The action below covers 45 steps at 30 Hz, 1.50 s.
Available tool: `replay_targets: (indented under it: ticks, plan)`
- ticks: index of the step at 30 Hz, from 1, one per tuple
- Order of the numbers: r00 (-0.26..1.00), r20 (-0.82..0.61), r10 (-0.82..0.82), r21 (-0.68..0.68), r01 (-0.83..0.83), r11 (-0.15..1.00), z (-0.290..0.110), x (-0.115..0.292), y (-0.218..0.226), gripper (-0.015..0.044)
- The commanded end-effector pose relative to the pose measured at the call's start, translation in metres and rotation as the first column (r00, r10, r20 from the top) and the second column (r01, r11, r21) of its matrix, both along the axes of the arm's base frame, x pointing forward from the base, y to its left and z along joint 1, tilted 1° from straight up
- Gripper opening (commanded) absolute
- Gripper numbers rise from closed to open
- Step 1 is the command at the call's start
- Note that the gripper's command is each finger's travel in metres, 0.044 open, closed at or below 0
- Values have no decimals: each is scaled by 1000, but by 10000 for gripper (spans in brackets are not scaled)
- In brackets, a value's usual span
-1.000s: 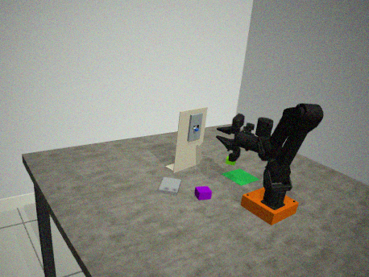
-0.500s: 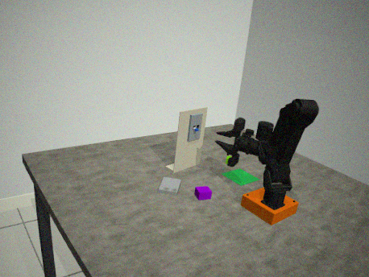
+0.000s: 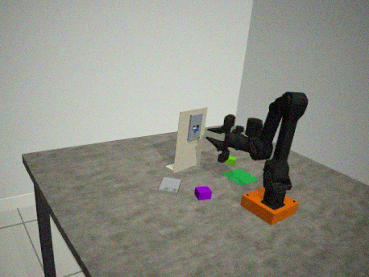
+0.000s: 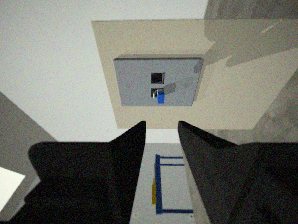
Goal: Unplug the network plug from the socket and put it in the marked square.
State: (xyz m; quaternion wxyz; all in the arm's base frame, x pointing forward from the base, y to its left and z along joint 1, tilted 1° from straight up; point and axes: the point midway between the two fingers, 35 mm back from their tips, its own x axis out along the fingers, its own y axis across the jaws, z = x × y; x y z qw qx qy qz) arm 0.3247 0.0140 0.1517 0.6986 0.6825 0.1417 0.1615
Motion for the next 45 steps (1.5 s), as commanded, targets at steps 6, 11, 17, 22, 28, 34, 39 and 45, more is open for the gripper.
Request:
replay_targets:
  ticks: [6,11,17,22,28,34,39,45]
  plan:
    - [1000,-2,-3,5,3,1000,0,14,1,156]
    - [1000,-1,-3,5,3,1000,1,22,3,156]
    - [1000,0,-2,5,2,1000,2,31,4,156]
    - [1000,1,-2,5,2,1000,2,39,6,156]
    - [1000,1,-2,5,2,1000,2,49,7,156]
    - [1000,2,-3,6,3,1000,2,58,10,156]
    - [1000,3,-3,6,3,1000,2,62,11,130]
    - [1000,3,-3,6,3,1000,2,62,11,70]
